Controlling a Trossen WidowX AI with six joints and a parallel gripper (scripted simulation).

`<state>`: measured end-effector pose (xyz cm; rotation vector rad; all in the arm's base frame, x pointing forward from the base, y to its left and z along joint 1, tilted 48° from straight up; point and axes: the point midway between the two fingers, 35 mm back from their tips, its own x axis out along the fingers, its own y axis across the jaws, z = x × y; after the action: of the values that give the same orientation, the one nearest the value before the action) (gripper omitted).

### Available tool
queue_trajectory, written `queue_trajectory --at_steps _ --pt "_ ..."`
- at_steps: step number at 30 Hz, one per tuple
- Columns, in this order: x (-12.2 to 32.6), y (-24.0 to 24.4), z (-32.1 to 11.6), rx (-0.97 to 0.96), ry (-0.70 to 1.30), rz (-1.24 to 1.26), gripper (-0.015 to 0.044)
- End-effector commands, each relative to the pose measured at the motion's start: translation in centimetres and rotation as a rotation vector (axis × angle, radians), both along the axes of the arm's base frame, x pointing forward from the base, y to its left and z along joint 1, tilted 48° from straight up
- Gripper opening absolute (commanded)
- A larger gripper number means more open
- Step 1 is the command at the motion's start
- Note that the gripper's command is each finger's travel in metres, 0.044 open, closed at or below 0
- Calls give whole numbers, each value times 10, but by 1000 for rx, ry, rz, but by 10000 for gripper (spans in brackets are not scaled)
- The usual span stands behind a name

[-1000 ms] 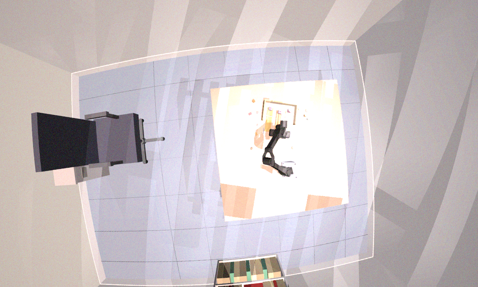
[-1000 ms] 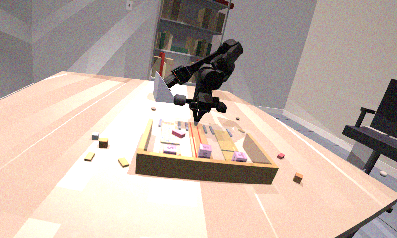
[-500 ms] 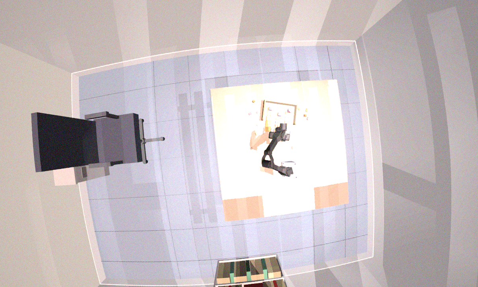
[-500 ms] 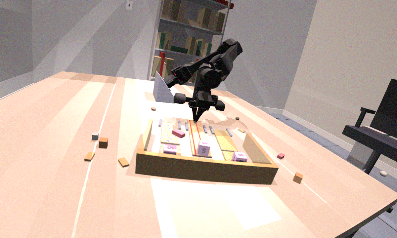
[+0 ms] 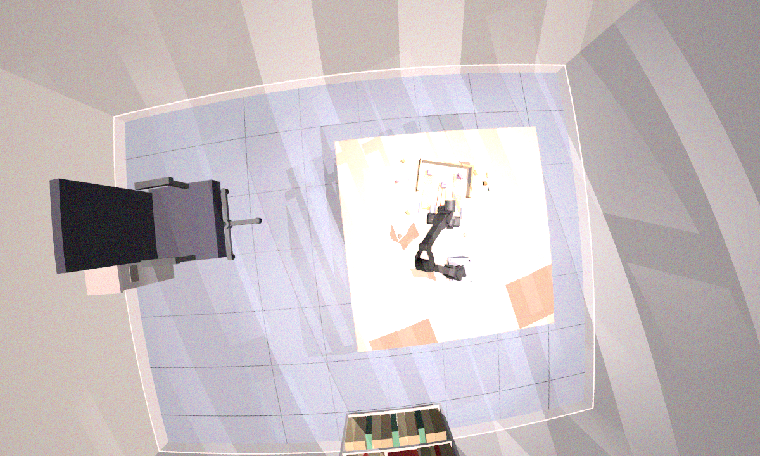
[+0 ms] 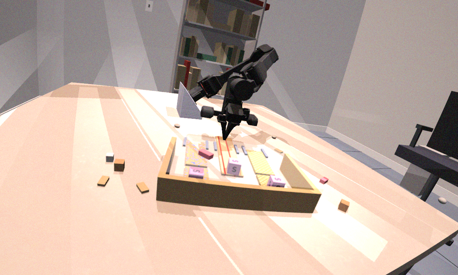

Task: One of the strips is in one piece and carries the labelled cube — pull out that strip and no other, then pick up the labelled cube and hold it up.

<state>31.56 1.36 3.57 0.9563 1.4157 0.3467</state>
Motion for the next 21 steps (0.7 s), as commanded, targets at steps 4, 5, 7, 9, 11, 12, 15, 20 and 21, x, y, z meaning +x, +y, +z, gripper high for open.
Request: queue_trajectory --at_steps 4,5,7,9,11,12,15,20,21 --pt "-16 9 -2 12 22 5 0" --pt "-17 9 -1 12 22 5 0" --pt "-20 10 -1 12 22 5 0" --pt "-23 11 -1 12 23 5 0" --pt "-25 12 0 12 23 5 0" --pt "-27 13 0 12 23 5 0" --pt "-31 14 0 12 23 5 0" --pt "-38 17 1 12 24 5 0" --pt "-39 17 2 12 24 5 0"
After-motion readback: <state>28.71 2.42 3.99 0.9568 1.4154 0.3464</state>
